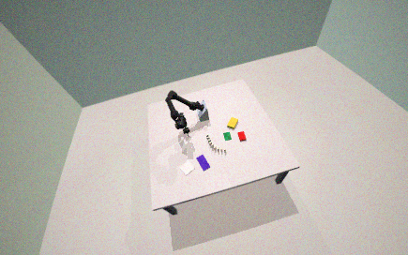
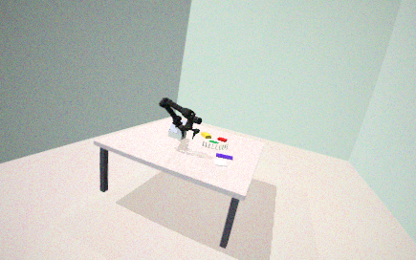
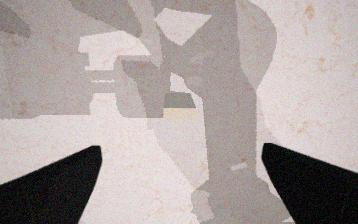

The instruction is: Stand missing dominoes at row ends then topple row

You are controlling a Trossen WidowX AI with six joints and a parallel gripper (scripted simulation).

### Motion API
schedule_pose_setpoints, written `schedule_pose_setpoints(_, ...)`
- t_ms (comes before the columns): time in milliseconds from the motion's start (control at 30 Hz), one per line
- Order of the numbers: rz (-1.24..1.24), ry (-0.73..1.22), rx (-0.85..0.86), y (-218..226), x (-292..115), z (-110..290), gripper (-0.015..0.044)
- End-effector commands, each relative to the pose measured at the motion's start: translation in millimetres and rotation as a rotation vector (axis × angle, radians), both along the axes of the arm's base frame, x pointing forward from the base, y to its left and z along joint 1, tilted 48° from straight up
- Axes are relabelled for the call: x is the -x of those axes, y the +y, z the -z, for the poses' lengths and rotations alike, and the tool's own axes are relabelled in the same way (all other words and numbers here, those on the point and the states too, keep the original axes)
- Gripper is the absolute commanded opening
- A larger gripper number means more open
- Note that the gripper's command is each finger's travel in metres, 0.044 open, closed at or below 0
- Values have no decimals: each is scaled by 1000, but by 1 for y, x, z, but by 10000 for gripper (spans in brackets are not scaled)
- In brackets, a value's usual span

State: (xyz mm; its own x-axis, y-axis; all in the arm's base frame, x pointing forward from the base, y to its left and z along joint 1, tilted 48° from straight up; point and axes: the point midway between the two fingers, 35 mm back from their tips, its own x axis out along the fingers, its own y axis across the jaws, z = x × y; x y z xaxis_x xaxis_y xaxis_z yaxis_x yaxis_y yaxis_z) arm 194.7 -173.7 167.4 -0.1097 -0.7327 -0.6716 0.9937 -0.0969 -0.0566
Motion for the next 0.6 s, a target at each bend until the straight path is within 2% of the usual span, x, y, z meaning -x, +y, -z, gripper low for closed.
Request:
schedule_pose_setpoints(0,10,-7,12,-8,0,3,440)
schedule_pose_setpoints(233,9,-7,16,-45,6,35,440)
schedule_pose_setpoints(567,9,-6,18,-53,8,42,440)
